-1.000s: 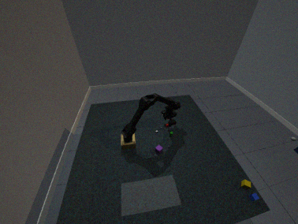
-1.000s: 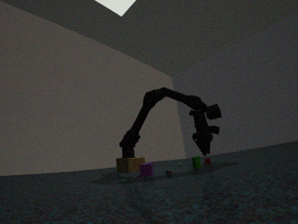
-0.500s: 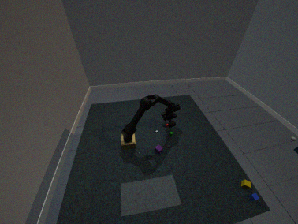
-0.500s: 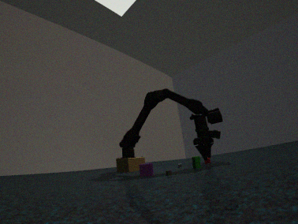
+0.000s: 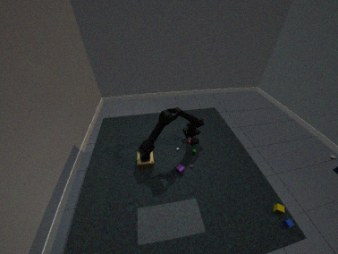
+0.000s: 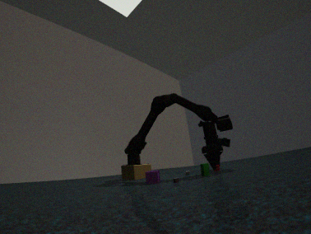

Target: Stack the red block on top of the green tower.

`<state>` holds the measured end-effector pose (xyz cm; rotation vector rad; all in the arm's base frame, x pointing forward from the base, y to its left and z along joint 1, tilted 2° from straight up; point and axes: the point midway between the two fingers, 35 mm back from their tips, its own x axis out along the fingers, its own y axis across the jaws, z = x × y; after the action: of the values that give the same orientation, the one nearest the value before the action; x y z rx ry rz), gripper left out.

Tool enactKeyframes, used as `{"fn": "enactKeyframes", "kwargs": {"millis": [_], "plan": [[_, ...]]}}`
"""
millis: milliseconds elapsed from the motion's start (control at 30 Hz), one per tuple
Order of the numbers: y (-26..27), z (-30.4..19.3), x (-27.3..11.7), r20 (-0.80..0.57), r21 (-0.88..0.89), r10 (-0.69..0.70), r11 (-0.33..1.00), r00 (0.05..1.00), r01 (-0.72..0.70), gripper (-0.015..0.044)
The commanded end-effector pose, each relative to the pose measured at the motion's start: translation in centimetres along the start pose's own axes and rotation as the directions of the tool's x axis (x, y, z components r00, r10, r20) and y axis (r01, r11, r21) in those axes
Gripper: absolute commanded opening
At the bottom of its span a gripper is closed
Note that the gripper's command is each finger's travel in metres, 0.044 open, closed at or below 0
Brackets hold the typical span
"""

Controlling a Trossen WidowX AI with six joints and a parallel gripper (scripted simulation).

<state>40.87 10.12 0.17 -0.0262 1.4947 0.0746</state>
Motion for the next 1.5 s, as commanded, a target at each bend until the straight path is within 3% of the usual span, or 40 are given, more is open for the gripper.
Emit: {"fn": "enactKeyframes", "kwargs": {"millis": [0,167,633,933,1467], "plan": [[0.1,-0.1,0.3,-0.006,0.005,0.004,1.000,1.000,-0.004,0.0440],[0.1,-0.1,0.0,-0.001,0.000,0.000,1.000,1.000,0.000,0.0440],[0.1,-0.1,0.0,-0.001,0.000,0.000,1.000,1.000,0.000,0.0073],[0.1,-0.1,-0.1,-0.001,0.001,0.000,1.000,1.000,0.000,0.0000],[0.0,0.0,-7.8,-0.005,0.005,0.003,1.000,1.000,-0.003,0.0000]]}}
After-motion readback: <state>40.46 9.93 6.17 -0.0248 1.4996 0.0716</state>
